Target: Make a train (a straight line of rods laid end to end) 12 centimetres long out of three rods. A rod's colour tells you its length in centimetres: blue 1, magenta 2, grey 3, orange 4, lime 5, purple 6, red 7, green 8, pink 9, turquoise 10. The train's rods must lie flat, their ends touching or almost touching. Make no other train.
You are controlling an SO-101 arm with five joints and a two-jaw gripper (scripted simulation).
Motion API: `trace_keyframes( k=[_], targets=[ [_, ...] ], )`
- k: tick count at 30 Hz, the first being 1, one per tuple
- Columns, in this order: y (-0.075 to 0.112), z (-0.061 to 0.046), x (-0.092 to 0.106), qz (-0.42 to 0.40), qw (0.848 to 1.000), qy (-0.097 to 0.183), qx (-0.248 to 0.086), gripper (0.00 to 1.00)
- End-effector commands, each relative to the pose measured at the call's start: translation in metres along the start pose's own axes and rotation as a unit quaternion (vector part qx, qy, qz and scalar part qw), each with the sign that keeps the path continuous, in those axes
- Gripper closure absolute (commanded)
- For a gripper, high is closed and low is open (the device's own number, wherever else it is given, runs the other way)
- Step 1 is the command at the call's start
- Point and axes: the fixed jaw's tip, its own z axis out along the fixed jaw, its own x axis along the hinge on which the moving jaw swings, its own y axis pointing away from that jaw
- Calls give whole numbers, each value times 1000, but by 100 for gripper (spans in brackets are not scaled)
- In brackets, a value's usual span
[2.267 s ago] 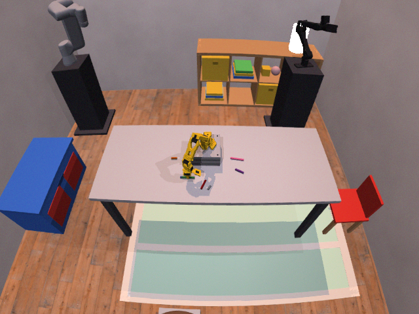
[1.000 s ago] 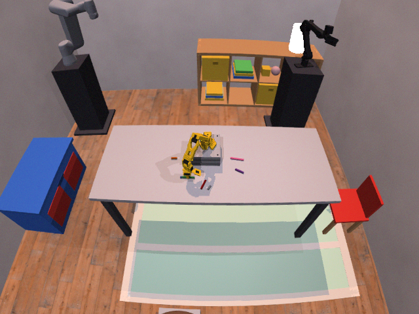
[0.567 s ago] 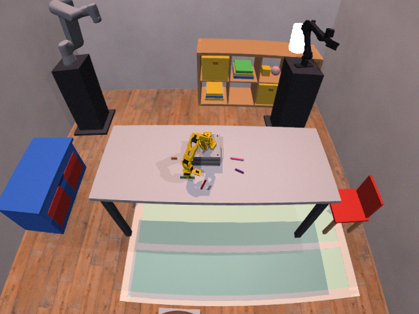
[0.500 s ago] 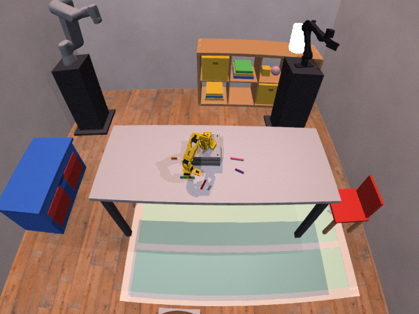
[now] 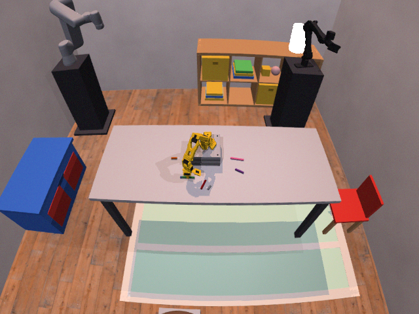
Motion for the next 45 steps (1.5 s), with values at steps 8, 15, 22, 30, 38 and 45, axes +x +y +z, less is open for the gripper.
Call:
trace_keyframes(
  k=[8,15,22,30,38,45],
  targets=[
    [2,1,0,0,1000,-4,-5,100],
    [2,1,1,0,1000,-4,-5,100],
    [2,1,0,0,1000,-4,-6,100],
    [2,1,0,0,1000,-4,-6,100],
    [2,1,0,0,1000,-4,-6,100],
    [2,1,0,0,1000,-4,-6,96]
  ],
)
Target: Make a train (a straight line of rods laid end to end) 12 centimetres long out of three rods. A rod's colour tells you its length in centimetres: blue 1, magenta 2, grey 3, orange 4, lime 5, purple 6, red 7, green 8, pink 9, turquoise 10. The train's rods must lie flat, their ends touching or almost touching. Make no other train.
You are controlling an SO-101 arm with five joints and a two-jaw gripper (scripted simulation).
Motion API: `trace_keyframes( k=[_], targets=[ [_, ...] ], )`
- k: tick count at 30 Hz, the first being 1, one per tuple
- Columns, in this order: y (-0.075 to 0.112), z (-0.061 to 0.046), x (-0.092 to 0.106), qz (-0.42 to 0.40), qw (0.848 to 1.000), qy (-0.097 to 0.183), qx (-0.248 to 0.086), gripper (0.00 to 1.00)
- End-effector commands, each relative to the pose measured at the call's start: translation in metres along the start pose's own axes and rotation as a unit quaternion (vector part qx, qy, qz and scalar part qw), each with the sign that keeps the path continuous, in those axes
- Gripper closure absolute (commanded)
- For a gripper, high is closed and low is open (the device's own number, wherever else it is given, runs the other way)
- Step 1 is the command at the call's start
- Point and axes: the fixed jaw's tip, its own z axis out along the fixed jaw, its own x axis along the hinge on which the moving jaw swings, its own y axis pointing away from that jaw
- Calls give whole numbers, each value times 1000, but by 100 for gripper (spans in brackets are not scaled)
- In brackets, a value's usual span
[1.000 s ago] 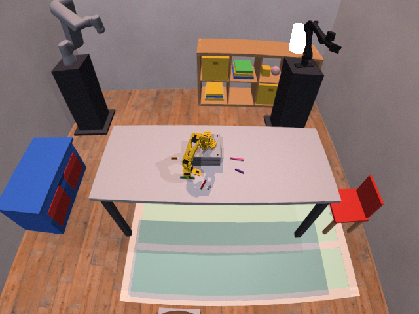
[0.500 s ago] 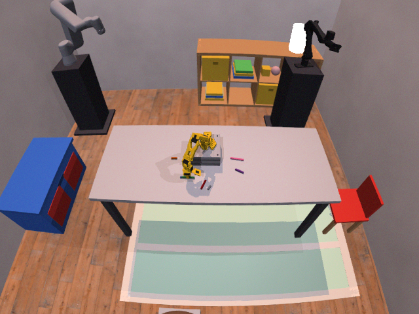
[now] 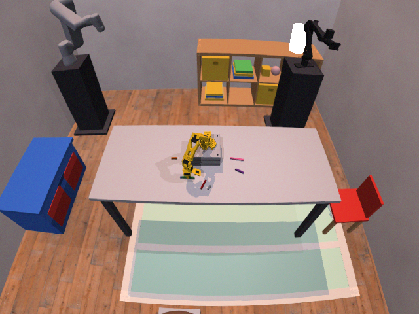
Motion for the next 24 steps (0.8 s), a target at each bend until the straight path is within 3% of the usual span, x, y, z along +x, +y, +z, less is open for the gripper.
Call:
trace_keyframes(
  k=[1,24],
  targets=[
    [2,1,0,0,1000,-4,-5,95],
    [2,1,0,0,1000,-4,-5,88]
  ],
)
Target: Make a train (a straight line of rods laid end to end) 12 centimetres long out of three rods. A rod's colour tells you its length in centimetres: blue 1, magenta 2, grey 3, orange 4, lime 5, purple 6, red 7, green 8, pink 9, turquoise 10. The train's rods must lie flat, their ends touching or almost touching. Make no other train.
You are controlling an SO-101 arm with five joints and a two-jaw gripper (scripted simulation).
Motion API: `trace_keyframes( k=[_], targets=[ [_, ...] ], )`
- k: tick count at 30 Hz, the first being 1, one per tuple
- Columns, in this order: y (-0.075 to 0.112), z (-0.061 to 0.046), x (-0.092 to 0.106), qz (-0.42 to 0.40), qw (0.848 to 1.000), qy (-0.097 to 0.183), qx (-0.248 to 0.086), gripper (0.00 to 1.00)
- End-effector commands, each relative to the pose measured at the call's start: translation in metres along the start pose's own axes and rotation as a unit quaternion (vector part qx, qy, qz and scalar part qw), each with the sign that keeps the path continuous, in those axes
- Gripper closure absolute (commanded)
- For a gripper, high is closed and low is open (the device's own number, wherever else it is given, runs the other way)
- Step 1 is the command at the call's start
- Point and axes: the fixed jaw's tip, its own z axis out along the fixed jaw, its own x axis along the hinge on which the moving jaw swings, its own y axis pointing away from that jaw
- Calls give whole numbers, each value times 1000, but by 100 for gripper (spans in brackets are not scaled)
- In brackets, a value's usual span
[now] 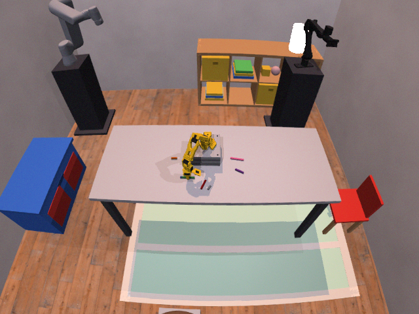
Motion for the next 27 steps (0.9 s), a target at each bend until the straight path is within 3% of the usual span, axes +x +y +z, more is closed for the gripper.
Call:
trace_keyframes(
  k=[1,27],
  targets=[
    [2,1,0,0,1000,-4,-5,87],
    [8,-1,0,0,1000,-4,-5,83]
  ],
)
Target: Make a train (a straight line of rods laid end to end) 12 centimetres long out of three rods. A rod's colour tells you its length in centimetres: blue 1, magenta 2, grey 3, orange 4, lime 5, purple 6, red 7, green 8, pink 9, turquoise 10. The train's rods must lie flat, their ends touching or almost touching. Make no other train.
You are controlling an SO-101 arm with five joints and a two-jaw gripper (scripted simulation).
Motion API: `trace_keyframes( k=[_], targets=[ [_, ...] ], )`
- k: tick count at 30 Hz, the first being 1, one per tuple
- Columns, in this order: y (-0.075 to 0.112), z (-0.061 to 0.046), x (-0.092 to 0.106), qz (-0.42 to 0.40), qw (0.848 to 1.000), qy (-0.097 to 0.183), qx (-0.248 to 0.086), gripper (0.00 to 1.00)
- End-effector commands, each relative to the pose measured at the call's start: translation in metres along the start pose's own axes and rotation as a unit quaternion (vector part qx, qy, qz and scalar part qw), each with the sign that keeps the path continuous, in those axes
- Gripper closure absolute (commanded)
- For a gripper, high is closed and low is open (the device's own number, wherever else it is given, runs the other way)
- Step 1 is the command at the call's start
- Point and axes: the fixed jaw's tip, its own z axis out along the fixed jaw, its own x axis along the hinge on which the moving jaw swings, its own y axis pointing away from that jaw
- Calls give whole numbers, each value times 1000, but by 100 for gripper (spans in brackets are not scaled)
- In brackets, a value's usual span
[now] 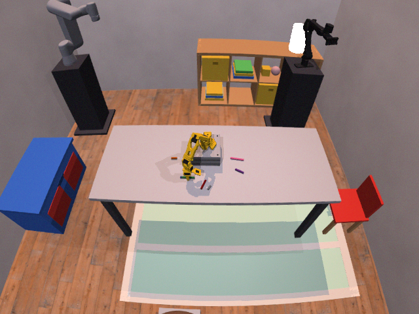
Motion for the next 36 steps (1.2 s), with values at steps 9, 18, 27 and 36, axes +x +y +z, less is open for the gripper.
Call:
trace_keyframes(
  k=[9,18,27,36],
  targets=[
    [6,-3,1,0,1000,0,1,83],
    [6,-3,1,0,1000,0,1,83],
    [6,-3,1,0,1000,0,1,83],
    [6,-8,1,0,1000,0,1,83]
  ],
)
